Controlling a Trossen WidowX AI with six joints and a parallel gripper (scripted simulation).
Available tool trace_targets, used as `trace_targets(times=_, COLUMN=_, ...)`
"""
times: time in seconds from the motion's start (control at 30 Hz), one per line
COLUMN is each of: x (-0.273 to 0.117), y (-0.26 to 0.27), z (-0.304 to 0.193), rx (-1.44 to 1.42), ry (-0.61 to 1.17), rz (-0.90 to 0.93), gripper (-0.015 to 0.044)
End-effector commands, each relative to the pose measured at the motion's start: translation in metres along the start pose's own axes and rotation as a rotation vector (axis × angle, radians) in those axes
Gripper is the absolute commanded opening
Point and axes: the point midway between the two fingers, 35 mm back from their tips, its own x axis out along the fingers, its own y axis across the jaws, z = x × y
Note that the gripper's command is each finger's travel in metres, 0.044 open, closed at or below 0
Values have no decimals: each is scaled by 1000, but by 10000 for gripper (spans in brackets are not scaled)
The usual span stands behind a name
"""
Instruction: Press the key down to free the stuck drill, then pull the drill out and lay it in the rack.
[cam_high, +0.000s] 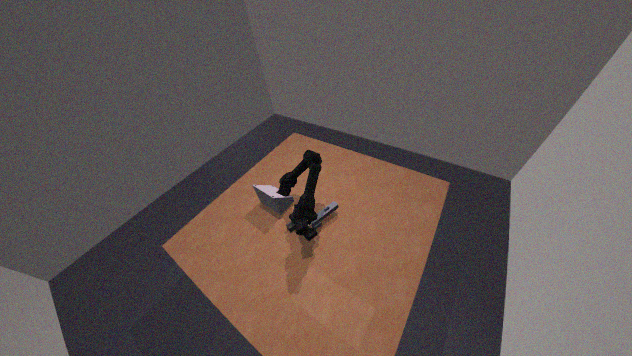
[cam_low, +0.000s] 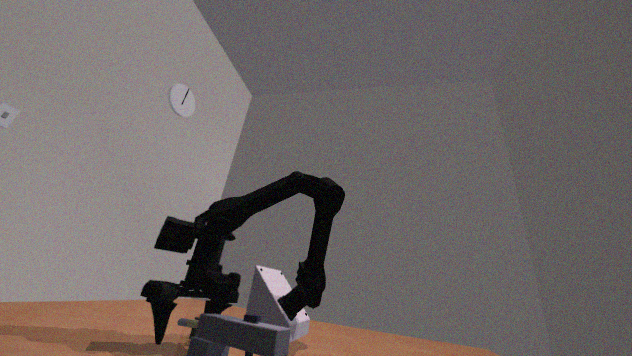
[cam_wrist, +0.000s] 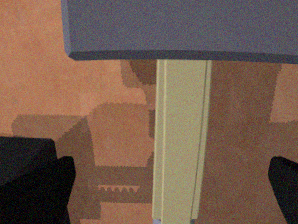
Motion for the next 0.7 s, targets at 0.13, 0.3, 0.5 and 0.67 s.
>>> trace_targets(times=0.13, x=0, y=0, z=0, rx=0, ry=0, rz=0, gripper=309)
trace_targets(times=0.3, x=0, y=0, z=0, rx=0, ry=0, rz=0, gripper=177)
trace_targets(times=0.5, x=0, y=0, z=0, rx=0, ry=0, rz=0, gripper=20)
trace_targets(times=0.67, x=0, y=0, z=0, rx=0, ry=0, rz=0, gripper=0)
